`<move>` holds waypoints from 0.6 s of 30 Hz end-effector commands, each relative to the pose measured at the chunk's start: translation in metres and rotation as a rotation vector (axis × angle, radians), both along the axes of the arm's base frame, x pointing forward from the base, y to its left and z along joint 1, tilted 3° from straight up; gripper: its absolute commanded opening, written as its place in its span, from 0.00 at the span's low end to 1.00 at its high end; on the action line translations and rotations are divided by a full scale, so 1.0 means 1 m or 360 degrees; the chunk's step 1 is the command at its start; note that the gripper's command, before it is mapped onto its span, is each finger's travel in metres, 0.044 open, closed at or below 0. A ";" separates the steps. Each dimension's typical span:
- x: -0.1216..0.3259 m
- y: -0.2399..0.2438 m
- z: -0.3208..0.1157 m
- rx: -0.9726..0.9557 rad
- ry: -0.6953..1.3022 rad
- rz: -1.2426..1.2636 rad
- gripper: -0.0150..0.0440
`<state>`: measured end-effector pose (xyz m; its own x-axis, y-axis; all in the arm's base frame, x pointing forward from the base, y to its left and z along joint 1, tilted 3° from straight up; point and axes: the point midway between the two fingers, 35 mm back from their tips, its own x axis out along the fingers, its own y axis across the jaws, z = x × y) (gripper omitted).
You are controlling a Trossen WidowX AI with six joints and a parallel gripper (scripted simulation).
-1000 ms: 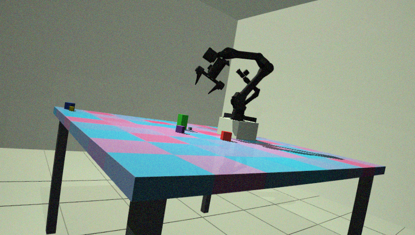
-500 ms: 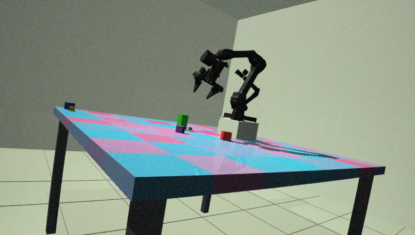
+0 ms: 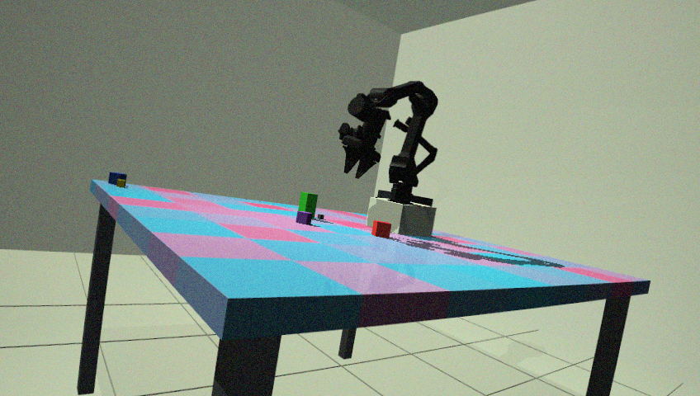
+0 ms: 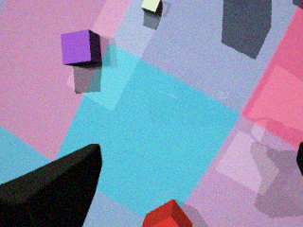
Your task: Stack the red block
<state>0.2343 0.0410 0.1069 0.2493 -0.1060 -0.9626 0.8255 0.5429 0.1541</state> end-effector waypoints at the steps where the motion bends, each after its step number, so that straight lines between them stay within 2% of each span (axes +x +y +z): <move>1: -0.003 0.026 -0.010 0.0021 0.0074 0.0223 1.00; 13: -0.033 0.108 -0.038 0.0080 0.0292 0.0924 1.00; 18: -0.039 0.117 -0.041 0.0085 0.0316 0.0998 1.00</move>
